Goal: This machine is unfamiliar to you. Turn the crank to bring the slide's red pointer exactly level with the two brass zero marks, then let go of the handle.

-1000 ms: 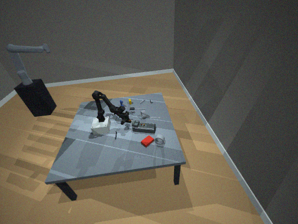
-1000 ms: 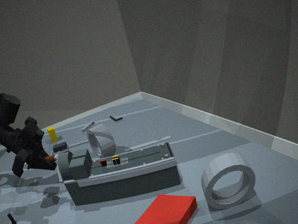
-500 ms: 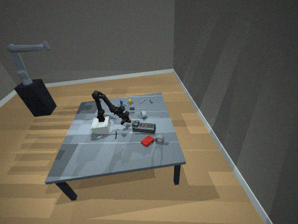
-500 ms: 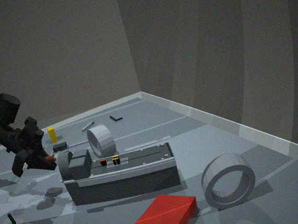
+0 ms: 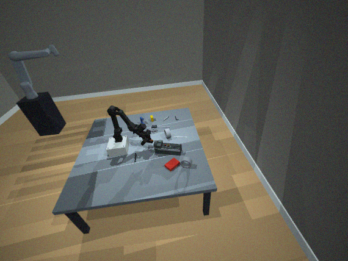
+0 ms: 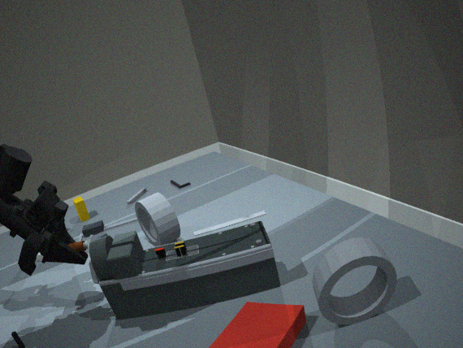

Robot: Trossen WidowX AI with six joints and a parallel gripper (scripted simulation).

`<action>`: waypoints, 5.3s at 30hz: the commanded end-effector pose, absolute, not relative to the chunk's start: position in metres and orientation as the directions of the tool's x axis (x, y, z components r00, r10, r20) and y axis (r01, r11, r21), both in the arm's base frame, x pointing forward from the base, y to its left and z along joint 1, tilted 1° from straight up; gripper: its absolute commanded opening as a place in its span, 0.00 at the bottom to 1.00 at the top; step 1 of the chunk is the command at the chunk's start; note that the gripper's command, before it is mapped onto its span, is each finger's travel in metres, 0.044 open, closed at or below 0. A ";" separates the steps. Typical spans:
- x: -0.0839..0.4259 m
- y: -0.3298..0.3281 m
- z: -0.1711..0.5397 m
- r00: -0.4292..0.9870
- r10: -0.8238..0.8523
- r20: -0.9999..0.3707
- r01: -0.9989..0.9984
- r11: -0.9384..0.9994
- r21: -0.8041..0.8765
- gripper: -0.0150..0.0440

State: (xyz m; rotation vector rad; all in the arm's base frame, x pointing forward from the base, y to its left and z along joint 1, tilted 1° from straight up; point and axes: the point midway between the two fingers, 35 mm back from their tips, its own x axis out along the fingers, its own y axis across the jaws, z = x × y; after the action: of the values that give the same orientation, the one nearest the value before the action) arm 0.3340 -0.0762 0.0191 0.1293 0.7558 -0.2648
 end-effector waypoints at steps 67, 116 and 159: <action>0.333 -0.077 0.070 0.697 -0.191 -0.691 0.284 0.959 0.022 1.00; 0.451 -0.148 0.082 0.646 -0.195 -0.738 0.150 0.980 -0.127 1.00; 0.400 -0.115 0.141 0.666 -0.198 -0.719 0.213 0.974 -0.071 1.00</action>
State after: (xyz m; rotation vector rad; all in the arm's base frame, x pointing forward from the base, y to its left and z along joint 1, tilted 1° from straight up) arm 0.4151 -0.1250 0.1363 -0.0017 0.8328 -0.2182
